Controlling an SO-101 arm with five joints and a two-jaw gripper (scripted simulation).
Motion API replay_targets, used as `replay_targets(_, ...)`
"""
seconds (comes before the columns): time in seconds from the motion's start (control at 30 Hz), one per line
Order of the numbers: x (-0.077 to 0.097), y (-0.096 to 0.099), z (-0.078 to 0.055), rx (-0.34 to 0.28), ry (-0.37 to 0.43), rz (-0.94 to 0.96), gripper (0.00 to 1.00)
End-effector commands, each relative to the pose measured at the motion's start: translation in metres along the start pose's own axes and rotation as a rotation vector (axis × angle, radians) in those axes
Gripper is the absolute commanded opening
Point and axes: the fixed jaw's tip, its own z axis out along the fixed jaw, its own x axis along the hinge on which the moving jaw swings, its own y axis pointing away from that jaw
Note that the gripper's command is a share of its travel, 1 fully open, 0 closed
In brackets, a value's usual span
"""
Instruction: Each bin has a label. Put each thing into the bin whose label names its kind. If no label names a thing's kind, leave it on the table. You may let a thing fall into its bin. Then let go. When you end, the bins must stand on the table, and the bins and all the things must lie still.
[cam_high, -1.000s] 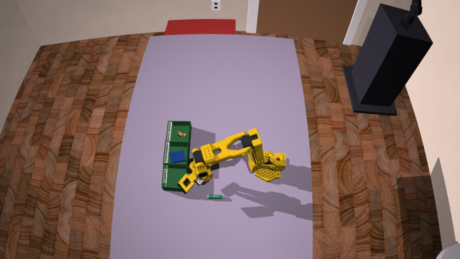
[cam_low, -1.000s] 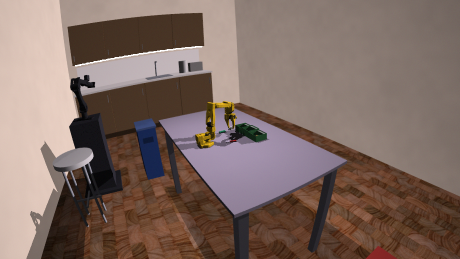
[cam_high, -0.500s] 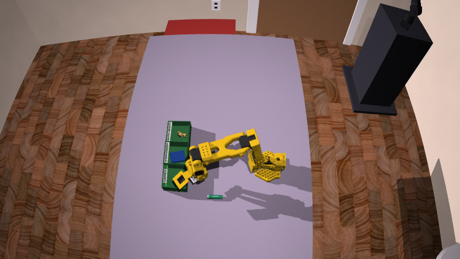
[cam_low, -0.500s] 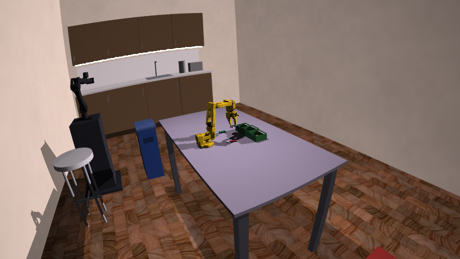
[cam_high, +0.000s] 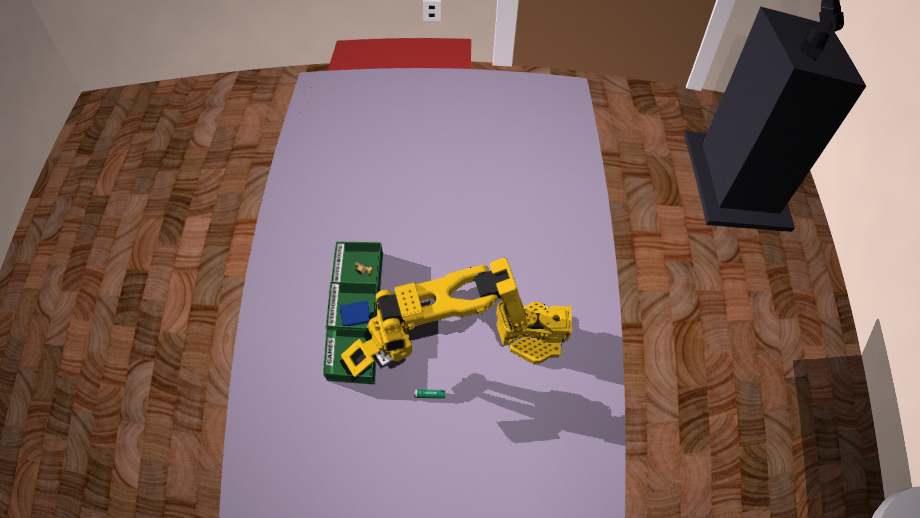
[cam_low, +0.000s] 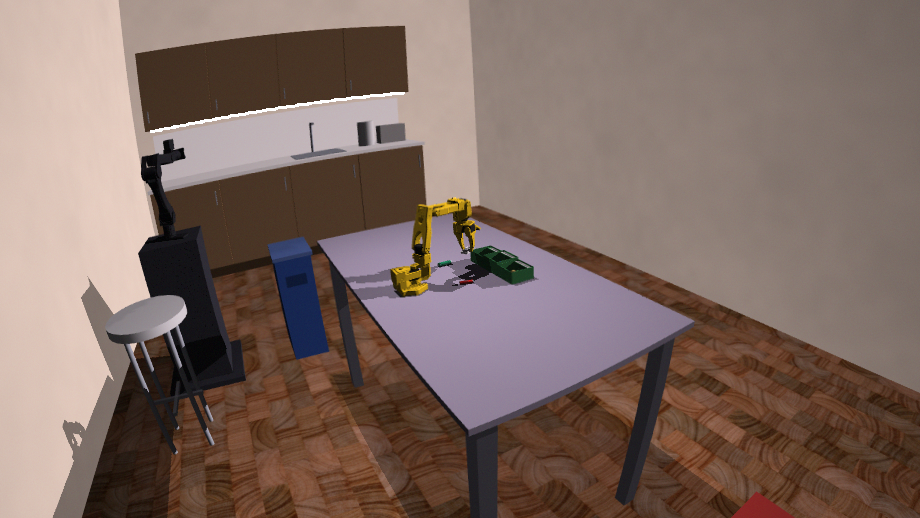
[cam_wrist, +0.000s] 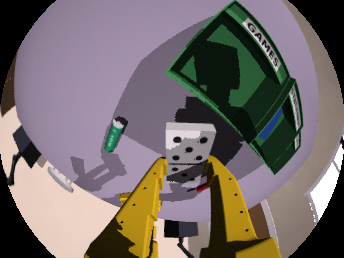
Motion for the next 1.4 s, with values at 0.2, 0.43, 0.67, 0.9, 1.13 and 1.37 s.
replay_targets(0.2, -0.011, -0.007, -0.011, 0.016, -0.056, 0.056, 0.00)
replay_targets(0.43, -0.017, -0.011, -0.015, 0.021, -0.075, 0.094, 0.00)
replay_targets(0.67, -0.023, -0.014, -0.018, 0.026, -0.096, 0.134, 0.00)
replay_targets(0.9, -0.024, -0.015, -0.019, 0.027, -0.100, 0.141, 0.00)
replay_targets(1.13, -0.025, -0.016, -0.019, 0.027, -0.104, 0.148, 0.00)
replay_targets(1.37, -0.032, -0.019, -0.019, 0.032, -0.126, 0.187, 0.00)
